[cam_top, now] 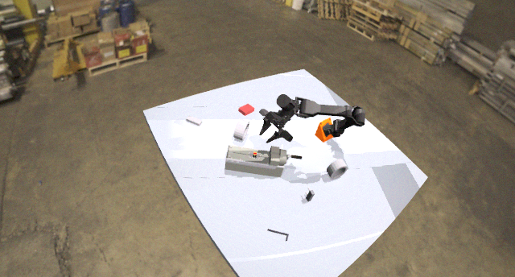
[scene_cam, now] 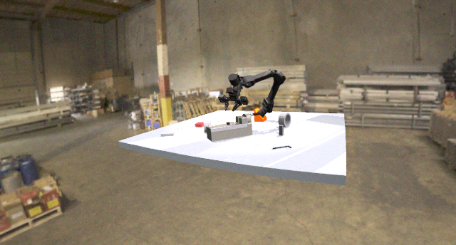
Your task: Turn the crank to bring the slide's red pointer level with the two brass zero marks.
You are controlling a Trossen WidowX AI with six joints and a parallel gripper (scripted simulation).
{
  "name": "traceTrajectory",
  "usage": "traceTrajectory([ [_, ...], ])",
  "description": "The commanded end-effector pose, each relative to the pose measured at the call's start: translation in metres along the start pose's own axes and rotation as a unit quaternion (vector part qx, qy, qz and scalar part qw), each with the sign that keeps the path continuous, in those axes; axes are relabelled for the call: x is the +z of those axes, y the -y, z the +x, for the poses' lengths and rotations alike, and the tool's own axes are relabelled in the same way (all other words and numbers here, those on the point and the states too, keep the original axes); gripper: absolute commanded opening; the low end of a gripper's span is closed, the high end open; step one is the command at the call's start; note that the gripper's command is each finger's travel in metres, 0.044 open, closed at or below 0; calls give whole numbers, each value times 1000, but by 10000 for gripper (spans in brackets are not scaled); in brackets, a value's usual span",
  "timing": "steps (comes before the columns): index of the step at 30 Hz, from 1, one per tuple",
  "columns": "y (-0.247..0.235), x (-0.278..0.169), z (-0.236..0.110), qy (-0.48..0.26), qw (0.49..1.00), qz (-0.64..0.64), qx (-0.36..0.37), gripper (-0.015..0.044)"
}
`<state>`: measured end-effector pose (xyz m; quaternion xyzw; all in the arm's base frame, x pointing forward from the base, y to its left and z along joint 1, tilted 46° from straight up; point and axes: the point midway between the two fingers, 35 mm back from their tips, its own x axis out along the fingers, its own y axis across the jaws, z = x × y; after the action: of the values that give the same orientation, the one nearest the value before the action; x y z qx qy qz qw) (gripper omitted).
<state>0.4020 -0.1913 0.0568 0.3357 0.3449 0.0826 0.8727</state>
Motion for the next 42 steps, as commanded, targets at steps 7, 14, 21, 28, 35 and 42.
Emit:
traceTrajectory([
  [7, 0, 0, 0, 0, 1000, 0, 0, 0],
  [14, 0, 0, 0, 0, 1000, 0, 0, 0],
  [21, 0, 0, 0, 0, 1000, 0, 0, 0],
  [28, 0, 0, 0, 0, 1000, 0, 0, 79],
  [35, 0, 0, 0, 0, 1000, 0, 0, 263],
  [42, 0, 0, 0, 0, 1000, 0, 0, 440],
])
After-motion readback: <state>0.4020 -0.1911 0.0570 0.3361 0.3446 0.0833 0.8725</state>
